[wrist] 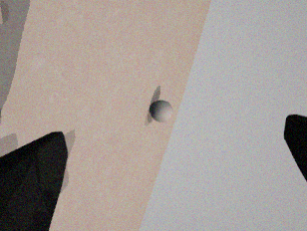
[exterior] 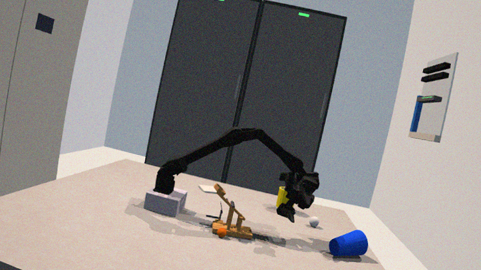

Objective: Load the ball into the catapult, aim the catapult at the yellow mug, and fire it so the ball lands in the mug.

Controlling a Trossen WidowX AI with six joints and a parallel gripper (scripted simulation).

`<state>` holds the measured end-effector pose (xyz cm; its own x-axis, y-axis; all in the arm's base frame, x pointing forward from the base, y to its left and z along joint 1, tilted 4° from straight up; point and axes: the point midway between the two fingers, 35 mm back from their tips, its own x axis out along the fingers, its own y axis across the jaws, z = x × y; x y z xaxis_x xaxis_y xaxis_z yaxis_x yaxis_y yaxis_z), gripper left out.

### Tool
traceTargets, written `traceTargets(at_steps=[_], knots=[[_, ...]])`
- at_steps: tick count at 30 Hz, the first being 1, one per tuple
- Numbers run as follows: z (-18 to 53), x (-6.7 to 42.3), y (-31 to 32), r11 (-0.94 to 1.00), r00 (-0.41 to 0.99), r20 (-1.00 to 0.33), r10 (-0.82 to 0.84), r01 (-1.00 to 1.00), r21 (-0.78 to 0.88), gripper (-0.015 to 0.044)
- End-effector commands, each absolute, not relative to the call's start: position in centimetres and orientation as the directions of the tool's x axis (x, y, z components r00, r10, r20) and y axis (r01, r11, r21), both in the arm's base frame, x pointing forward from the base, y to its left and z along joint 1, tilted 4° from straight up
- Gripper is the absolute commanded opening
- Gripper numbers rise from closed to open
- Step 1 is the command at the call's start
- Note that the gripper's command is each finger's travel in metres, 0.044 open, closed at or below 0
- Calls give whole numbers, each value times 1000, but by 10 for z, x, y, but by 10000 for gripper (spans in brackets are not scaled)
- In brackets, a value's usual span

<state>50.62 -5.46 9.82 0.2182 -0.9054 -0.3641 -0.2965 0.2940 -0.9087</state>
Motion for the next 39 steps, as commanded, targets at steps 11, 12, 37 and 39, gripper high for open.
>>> traceTargets(at_steps=[11,12,37,39], knots=[[107,429,-93,660,105,-728,-677,-350,-665,440],[108,423,-95,683,97,-749,-656,-347,-643,440],[122,270,-77,983,34,-997,-70,-166,-75,440],[122,270,-77,983,34,-997,-70,-166,-75,414]])
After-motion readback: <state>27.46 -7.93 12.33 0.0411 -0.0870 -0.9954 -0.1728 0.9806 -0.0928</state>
